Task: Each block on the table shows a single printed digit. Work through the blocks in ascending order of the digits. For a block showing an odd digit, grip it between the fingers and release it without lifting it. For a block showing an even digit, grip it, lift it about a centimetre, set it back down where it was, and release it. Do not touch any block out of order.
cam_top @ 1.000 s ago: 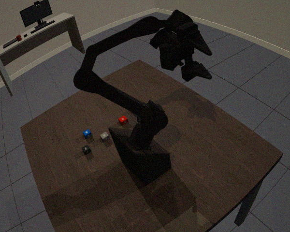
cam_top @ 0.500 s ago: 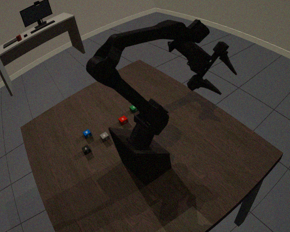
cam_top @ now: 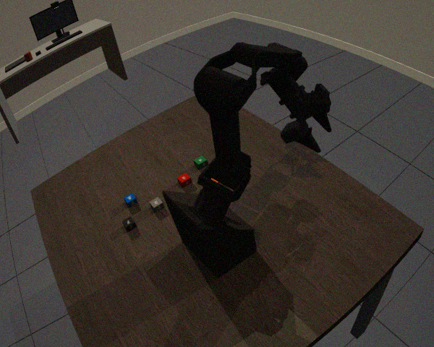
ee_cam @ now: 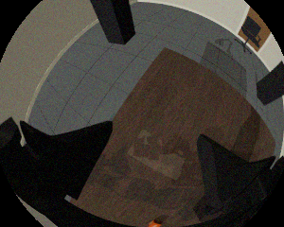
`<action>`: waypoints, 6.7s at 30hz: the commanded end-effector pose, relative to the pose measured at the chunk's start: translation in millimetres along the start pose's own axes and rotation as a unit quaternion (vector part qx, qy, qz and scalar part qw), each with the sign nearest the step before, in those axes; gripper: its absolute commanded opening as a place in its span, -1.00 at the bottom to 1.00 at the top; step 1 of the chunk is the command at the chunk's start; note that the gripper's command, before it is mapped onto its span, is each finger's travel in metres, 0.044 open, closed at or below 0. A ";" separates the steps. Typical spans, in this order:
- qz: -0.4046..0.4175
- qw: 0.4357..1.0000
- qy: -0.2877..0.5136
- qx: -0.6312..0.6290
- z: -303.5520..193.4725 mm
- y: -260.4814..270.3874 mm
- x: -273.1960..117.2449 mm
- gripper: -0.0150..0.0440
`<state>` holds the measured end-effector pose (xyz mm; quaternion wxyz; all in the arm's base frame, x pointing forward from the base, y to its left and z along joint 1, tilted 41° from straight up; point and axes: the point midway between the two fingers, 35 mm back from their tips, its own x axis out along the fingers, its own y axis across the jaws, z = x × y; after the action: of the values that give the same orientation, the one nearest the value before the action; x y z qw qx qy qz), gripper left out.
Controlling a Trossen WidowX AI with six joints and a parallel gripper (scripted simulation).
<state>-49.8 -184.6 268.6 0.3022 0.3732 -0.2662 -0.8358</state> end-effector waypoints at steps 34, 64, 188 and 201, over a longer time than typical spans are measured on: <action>0.287 0.179 0.086 -0.937 -277.0 -74.4 -110.9 0.86; 0.291 0.175 0.100 -0.935 -336.8 -133.0 -160.9 0.86; 0.289 0.181 0.088 -0.936 -372.4 -104.8 -180.2 0.86; 0.290 0.182 0.086 -0.936 -364.0 -19.6 -169.0 0.86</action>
<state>321.5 -128.6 120.4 0.6749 -0.2116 0.6446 -0.2903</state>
